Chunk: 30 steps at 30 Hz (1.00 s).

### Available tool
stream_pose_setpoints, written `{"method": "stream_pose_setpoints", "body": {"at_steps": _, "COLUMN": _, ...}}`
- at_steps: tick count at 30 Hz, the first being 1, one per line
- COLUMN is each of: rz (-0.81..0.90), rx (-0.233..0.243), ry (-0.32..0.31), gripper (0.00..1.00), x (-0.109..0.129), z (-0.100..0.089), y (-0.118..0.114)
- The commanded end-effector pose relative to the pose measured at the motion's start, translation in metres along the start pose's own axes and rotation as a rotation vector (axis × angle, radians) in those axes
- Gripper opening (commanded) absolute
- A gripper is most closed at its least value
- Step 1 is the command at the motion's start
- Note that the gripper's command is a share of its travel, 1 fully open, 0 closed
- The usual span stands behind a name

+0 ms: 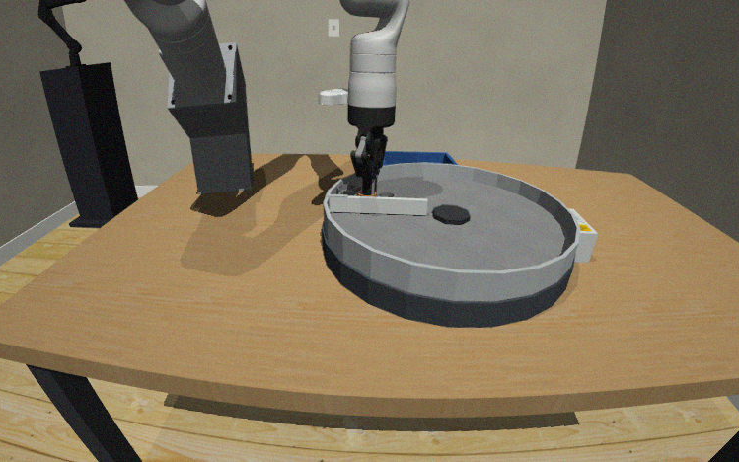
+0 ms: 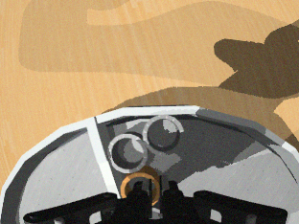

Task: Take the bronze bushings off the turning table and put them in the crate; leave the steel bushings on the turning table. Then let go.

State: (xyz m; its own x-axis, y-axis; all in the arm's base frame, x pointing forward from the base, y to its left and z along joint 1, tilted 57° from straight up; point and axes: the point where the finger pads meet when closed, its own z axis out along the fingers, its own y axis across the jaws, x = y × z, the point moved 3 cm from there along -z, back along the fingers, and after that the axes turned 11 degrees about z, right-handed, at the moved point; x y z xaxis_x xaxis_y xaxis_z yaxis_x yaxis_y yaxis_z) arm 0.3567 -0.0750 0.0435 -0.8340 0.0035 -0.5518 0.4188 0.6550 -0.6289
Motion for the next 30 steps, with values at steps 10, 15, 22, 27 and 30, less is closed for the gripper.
{"method": "stream_pose_setpoints", "body": {"at_steps": 10, "rz": 0.000, "rx": -0.007, "ry": -0.003, "gripper": 0.00, "x": -0.0007, "z": -0.0054, "y": 0.0020}}
{"method": "stream_pose_setpoints", "body": {"at_steps": 15, "rz": 0.000, "rx": -0.007, "ry": -0.003, "gripper": 0.00, "x": -0.0006, "z": -0.0083, "y": 0.0019}}
{"method": "stream_pose_setpoints", "body": {"at_steps": 22, "rz": 0.000, "rx": -0.007, "ry": -0.003, "gripper": 0.00, "x": -0.0006, "z": -0.0128, "y": 0.0018}}
{"method": "stream_pose_setpoints", "body": {"at_steps": 27, "rz": 0.000, "rx": -0.007, "ry": -0.003, "gripper": 0.00, "x": -0.0006, "z": -0.0128, "y": 0.0018}}
{"method": "stream_pose_setpoints", "body": {"at_steps": 30, "rz": 0.000, "rx": -0.007, "ry": -0.003, "gripper": 0.00, "x": -0.0006, "z": -0.0128, "y": 0.0018}}
